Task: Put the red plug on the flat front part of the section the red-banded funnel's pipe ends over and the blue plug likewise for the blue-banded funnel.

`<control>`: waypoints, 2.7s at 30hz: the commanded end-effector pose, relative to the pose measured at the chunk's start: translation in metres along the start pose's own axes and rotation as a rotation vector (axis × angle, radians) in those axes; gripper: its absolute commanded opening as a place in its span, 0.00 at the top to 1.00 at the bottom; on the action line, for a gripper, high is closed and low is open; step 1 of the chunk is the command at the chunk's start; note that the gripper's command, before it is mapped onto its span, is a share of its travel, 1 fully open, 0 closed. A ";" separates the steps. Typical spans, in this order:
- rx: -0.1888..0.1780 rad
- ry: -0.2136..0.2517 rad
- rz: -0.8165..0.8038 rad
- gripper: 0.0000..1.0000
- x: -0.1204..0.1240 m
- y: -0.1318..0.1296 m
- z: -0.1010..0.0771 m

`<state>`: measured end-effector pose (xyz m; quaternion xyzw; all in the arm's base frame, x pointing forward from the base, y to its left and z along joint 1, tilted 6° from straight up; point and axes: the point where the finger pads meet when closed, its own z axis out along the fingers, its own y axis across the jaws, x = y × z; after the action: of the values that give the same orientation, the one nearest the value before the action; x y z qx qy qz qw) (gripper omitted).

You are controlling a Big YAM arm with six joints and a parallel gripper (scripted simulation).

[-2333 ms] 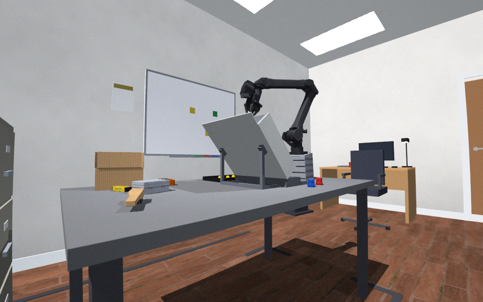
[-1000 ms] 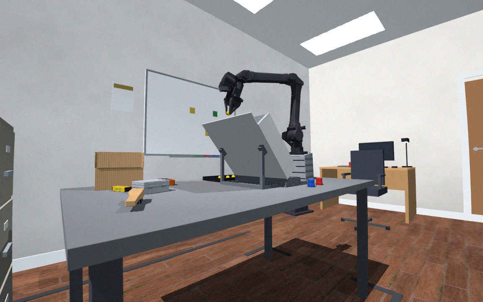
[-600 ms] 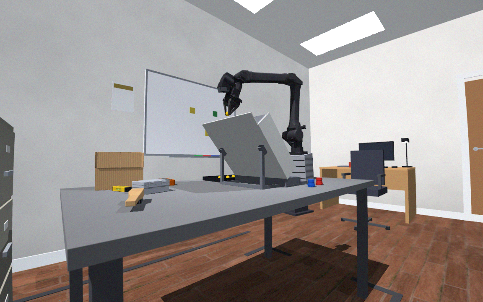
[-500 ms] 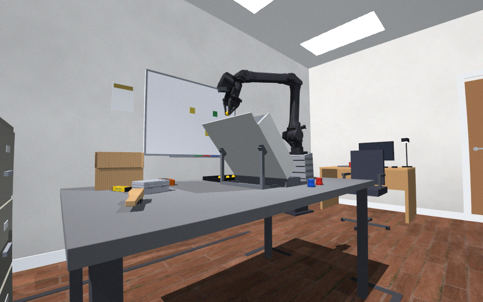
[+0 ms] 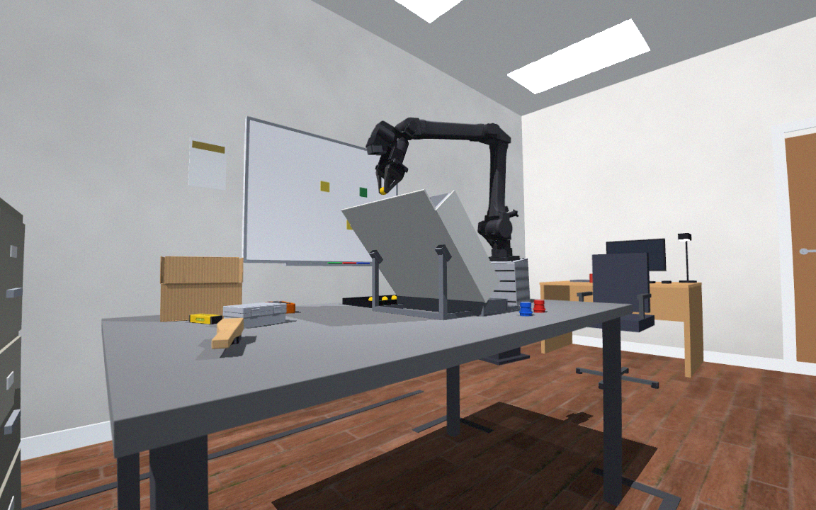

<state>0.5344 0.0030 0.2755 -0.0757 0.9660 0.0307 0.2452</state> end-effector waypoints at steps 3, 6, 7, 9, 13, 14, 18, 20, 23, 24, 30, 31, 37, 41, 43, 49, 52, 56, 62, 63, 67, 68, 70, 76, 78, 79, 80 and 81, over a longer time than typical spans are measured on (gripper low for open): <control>0.002 -0.069 -0.003 1.00 -0.024 0.003 -0.014; 0.002 -0.064 -0.003 1.00 -0.024 0.003 -0.014; 0.002 -0.061 -0.003 1.00 -0.024 0.003 -0.014; 0.002 -0.056 -0.002 1.00 -0.024 0.003 -0.014; 0.002 -0.044 -0.002 1.00 -0.024 0.004 -0.014; 0.002 -0.042 -0.002 1.00 -0.024 0.004 -0.014; 0.002 -0.031 -0.001 1.00 -0.023 0.004 -0.014; 0.002 -0.028 -0.001 1.00 -0.023 0.004 -0.014; 0.002 -0.033 -0.002 1.00 -0.024 0.004 -0.014; 0.002 -0.036 -0.002 1.00 -0.024 0.004 -0.014; 0.001 -0.052 -0.002 1.00 -0.024 0.003 -0.014; 0.001 -0.055 -0.003 1.00 -0.024 0.003 -0.014; 0.001 -0.069 -0.003 1.00 -0.024 0.003 -0.013; 0.001 -0.069 -0.003 1.00 -0.026 0.004 -0.014; 0.001 -0.069 -0.003 1.00 -0.027 0.004 -0.015; 0.001 -0.068 -0.003 1.00 -0.031 0.006 -0.017; 0.001 -0.068 -0.004 1.00 -0.032 0.006 -0.018; 0.001 -0.066 -0.003 1.00 -0.033 0.007 -0.019; 0.001 -0.053 -0.003 1.00 -0.036 0.007 -0.020; 0.001 -0.050 -0.002 1.00 -0.037 0.007 -0.020; 0.000 -0.042 -0.002 1.00 -0.039 0.007 -0.021; 0.000 -0.039 -0.002 1.00 -0.039 0.007 -0.022; 0.000 -0.035 -0.001 1.00 -0.040 0.008 -0.022; 0.000 -0.044 -0.002 1.00 -0.033 0.007 -0.013; 0.000 -0.049 -0.002 1.00 -0.029 0.006 -0.008; 0.000 -0.051 -0.002 1.00 -0.027 0.006 -0.005; 0.000 -0.053 -0.002 1.00 -0.026 0.005 -0.003; 0.001 -0.056 -0.002 1.00 -0.024 0.005 -0.001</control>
<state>0.5510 0.0078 0.2916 -0.0770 0.9611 0.0292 0.2636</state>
